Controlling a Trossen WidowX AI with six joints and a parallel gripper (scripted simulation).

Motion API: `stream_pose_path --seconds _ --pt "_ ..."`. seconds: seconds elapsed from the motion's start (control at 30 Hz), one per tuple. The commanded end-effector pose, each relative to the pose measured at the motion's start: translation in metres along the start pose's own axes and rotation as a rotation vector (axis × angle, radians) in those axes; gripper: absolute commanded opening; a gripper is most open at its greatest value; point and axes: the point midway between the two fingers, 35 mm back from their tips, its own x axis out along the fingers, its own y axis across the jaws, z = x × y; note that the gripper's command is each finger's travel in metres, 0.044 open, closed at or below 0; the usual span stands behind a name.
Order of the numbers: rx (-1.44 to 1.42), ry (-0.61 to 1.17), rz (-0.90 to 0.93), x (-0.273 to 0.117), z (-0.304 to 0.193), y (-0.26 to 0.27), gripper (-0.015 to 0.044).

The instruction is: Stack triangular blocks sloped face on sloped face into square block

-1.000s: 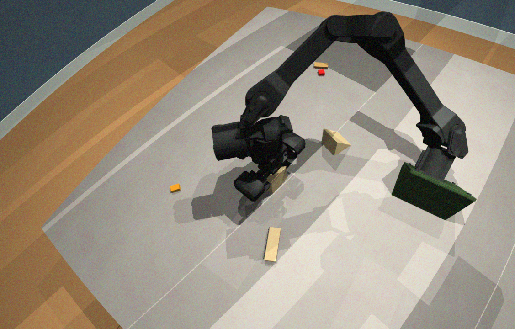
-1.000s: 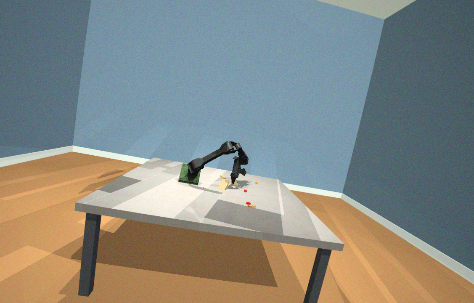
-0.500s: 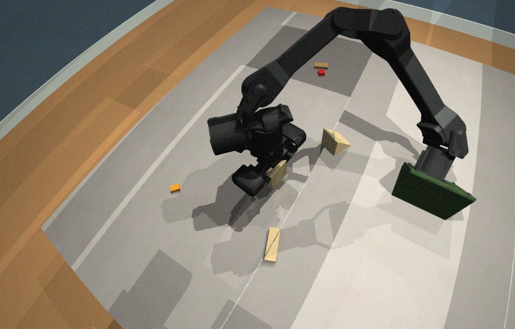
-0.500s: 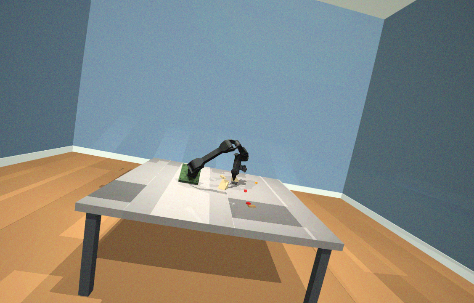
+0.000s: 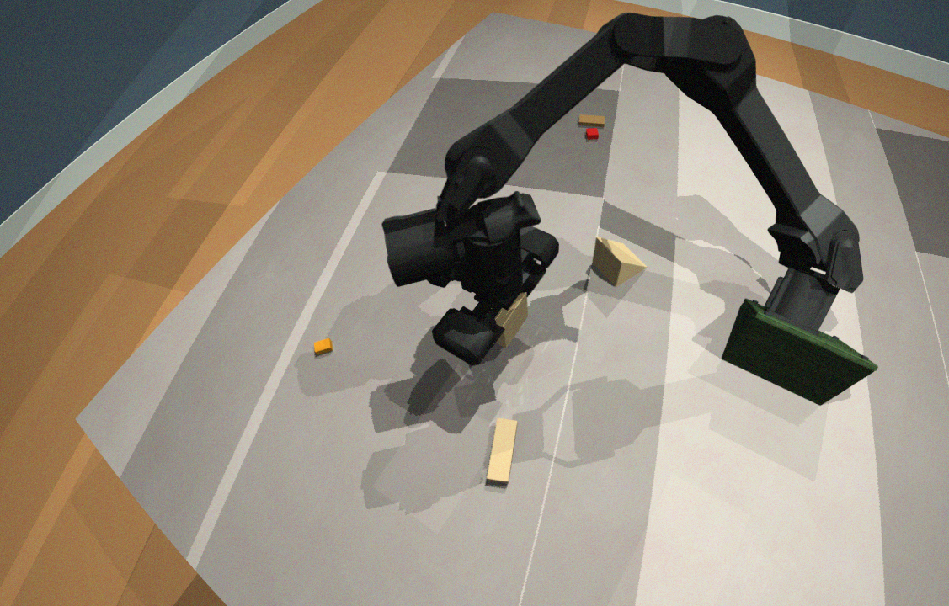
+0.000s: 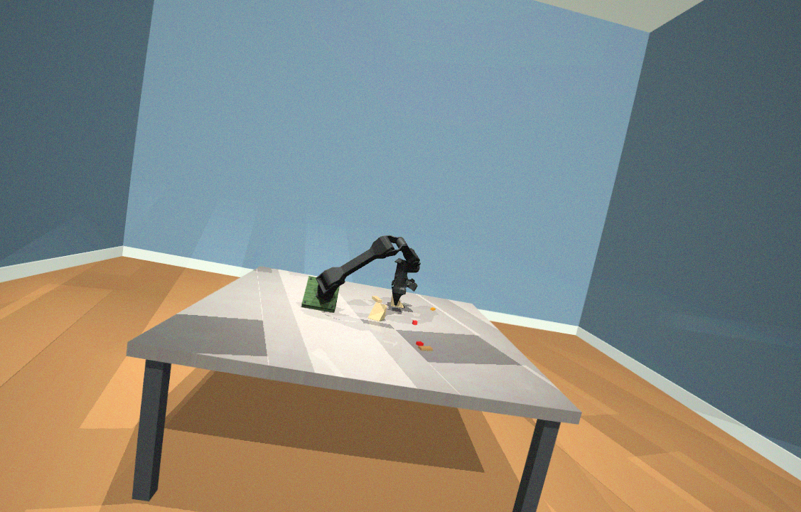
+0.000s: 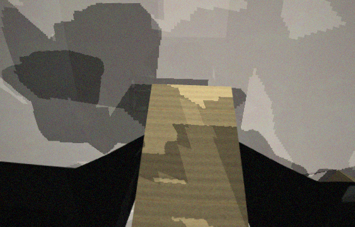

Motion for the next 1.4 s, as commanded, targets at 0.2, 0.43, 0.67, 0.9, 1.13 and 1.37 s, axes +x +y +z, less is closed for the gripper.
stream_pose_path --seconds 0.2,0.43,0.67,0.9,1.13,1.37 --pt "-0.289 -0.001 0.001 0.0 0.0001 0.0002 0.0" --pt "-0.49 -0.002 0.001 0.0 0.0 0.0002 0.0" --pt "-0.645 -0.002 0.001 0.0 0.0 0.0003 0.0" --pt "-0.829 -0.002 0.001 0.0 0.0 0.0003 0.0" --pt "-1.033 -0.002 0.001 0.0 0.0 0.0003 0.0" --pt "-1.19 -0.002 0.001 0.0 0.0 0.0003 0.0"
